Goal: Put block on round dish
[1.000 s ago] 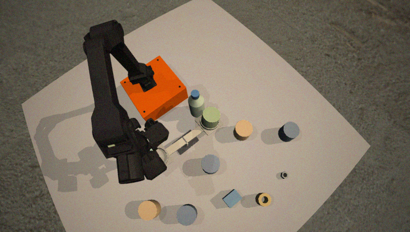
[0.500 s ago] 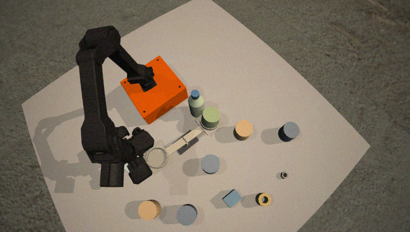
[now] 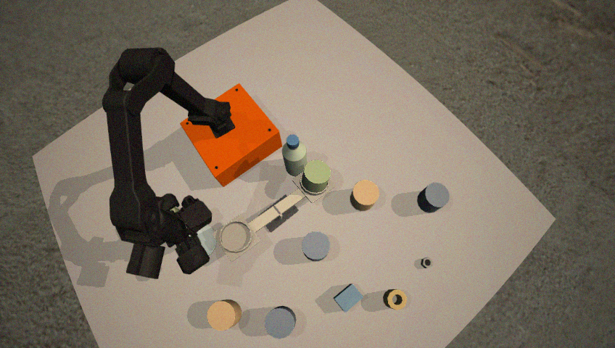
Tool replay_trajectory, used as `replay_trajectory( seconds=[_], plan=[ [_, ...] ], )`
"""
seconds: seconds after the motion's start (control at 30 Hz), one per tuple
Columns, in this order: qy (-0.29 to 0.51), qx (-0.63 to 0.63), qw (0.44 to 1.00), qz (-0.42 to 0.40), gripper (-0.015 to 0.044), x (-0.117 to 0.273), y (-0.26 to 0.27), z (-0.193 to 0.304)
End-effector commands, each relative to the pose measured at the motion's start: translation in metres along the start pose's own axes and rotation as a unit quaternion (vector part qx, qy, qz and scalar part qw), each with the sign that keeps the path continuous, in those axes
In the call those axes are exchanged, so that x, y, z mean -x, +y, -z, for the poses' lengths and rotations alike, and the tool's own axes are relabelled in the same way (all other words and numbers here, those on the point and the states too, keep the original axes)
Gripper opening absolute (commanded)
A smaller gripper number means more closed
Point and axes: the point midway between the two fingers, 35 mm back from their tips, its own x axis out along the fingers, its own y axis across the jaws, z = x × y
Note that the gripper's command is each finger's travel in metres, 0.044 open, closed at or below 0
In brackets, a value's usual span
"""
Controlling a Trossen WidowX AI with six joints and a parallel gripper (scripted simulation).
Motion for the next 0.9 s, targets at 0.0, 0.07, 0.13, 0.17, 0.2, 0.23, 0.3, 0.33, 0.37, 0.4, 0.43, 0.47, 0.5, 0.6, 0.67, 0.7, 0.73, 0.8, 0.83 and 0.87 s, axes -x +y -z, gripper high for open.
replay_trajectory(
  seconds=[0.0, 0.07, 0.13, 0.17, 0.2, 0.23, 0.3, 0.33, 0.37, 0.4, 0.43, 0.47, 0.5, 0.6, 0.67, 0.7, 0.73, 0.8, 0.83, 0.87],
  plan=[
    [-0.004, 0.002, 1.0, -0.001, 0.0, -0.011, 0.01, 0.007],
    [-0.003, 0.002, 1.0, -0.001, 0.0, -0.015, 0.014, 0.01],
    [-0.003, 0.002, 1.0, -0.001, 0.0, -0.016, 0.014, 0.01],
    [-0.003, 0.002, 1.0, -0.001, 0.0, -0.018, 0.014, 0.01],
    [-0.003, 0.002, 1.0, -0.001, 0.0, -0.02, 0.014, 0.01],
    [-0.003, 0.002, 1.0, -0.001, 0.0, -0.023, 0.014, 0.01],
    [-0.003, 0.002, 1.0, -0.001, 0.0, -0.031, 0.014, 0.01],
    [-0.003, 0.002, 1.0, -0.001, 0.0, -0.037, 0.014, 0.01],
    [-0.003, 0.002, 1.0, -0.001, 0.0, -0.043, 0.014, 0.01],
    [-0.003, 0.002, 1.0, -0.001, 0.0, -0.048, 0.014, 0.01],
    [-0.003, 0.002, 1.0, -0.001, 0.0, -0.053, 0.014, 0.01],
    [-0.003, 0.002, 1.0, -0.001, 0.0, -0.056, 0.015, 0.01],
    [-0.003, 0.002, 1.0, -0.001, 0.0, -0.057, 0.015, 0.009],
    [-0.003, 0.002, 1.0, -0.001, 0.0, -0.058, 0.015, 0.009],
    [-0.003, 0.002, 1.0, -0.001, 0.0, -0.059, 0.015, 0.009],
    [-0.003, 0.002, 1.0, -0.001, 0.0, -0.06, 0.015, 0.01],
    [-0.003, 0.002, 1.0, -0.001, 0.0, -0.062, 0.015, 0.01],
    [-0.003, 0.002, 1.0, -0.001, 0.0, -0.065, 0.015, 0.009],
    [-0.003, 0.002, 1.0, -0.001, 0.0, -0.067, 0.015, 0.009],
    [-0.003, 0.002, 1.0, -0.001, 0.0, -0.068, 0.015, 0.009]
  ],
)
